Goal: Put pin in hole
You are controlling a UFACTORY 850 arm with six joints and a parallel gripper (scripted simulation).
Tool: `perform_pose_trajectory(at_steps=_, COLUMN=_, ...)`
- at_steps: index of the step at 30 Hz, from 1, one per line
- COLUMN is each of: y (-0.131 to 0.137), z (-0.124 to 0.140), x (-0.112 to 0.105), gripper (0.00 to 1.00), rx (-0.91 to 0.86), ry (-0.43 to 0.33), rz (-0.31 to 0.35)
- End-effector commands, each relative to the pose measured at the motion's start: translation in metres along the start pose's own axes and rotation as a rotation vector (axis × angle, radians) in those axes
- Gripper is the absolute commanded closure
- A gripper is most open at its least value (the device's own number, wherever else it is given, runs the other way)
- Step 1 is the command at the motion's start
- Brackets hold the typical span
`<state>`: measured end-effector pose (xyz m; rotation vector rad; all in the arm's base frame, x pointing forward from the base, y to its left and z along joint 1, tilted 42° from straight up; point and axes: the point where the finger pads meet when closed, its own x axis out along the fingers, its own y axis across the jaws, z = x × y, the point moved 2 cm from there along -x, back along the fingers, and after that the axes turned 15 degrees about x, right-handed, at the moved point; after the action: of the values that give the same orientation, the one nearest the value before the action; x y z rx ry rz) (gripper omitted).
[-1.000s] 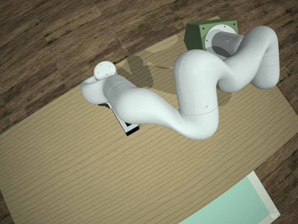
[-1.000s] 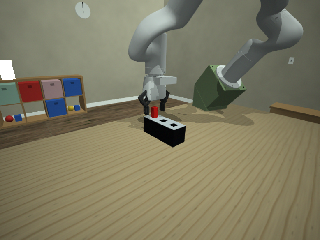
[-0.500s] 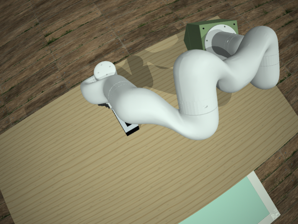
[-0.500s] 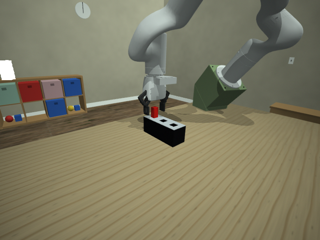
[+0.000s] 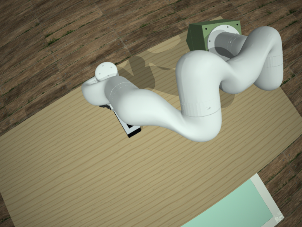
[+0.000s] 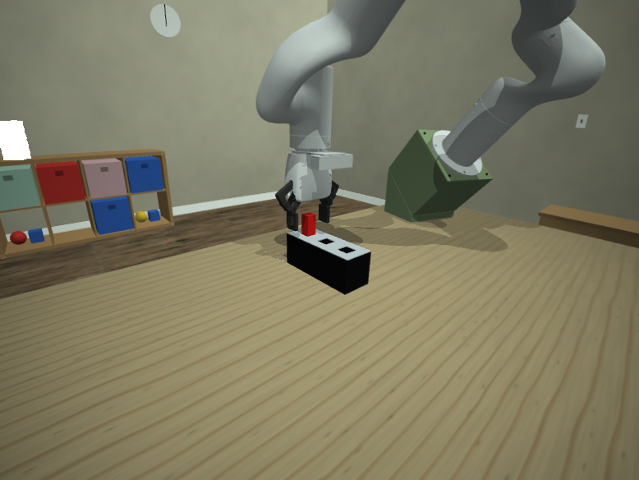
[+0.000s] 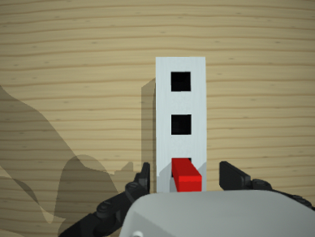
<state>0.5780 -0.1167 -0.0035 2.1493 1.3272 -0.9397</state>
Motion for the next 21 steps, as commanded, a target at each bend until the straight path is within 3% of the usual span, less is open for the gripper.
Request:
perform_pose_trajectory(at_steps=1, y=0.001, z=0.0, x=-0.001, gripper=0.0, rx=0.0, ry=0.0, rz=0.002)
perform_pose_trajectory(at_steps=8, y=0.001, z=0.0, x=-0.001, gripper=0.0, rx=0.0, ry=0.0, rz=0.002)
perform_pose_trajectory(at_steps=9, y=0.001, z=0.0, x=-0.013, gripper=0.0, rx=0.0, ry=0.0, rz=0.002)
perform_pose_trajectory(at_steps=21, y=0.001, z=0.0, x=-0.013, gripper=0.0, rx=0.0, ry=0.0, rz=0.002)
